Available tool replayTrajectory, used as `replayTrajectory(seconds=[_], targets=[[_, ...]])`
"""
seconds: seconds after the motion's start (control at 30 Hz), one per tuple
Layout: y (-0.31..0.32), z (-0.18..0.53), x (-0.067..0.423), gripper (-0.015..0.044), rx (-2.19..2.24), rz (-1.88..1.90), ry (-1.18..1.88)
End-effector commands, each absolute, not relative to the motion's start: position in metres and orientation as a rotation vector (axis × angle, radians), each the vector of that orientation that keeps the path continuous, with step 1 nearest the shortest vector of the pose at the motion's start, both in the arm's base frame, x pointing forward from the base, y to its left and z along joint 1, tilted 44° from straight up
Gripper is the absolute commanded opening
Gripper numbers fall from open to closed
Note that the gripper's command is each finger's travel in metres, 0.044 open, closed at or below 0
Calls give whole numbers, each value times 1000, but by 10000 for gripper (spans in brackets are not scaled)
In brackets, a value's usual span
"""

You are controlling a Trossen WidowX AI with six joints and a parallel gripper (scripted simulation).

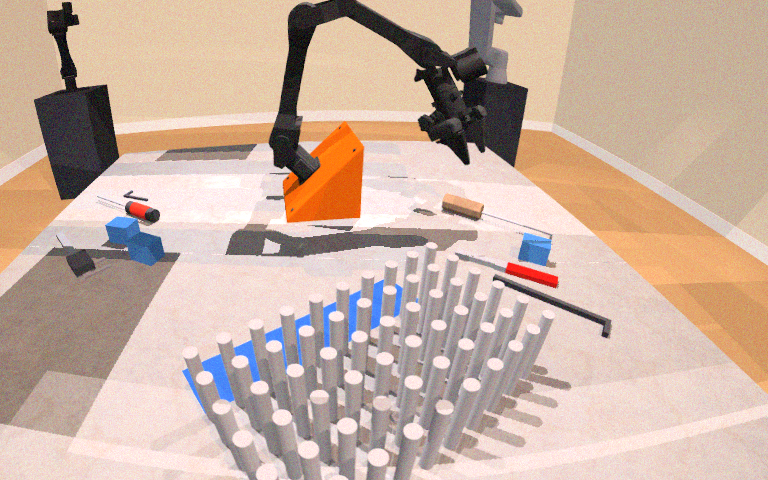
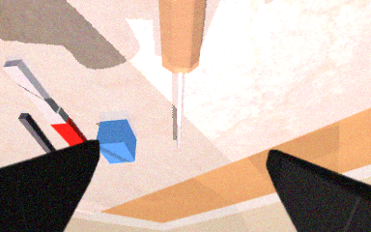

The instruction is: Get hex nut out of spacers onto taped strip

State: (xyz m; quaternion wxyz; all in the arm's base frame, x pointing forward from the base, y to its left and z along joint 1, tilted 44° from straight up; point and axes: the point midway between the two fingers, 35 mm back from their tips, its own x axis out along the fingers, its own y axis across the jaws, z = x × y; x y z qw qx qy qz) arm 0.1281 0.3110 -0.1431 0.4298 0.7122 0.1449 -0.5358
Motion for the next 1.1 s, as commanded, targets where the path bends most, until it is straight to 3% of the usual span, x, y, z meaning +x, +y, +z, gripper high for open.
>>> replayTrajectory(seconds=[0.0,0.33,0.83,1.03,1.07], targets=[[312,-146,126,440,1703,-1281,391],[273,-188,119,440,1702,-1281,391],[269,-188,121,440,1702,-1281,391],[269,-188,121,282,1702,-1281,391],[269,-188,121,280,1702,-1281,391]])
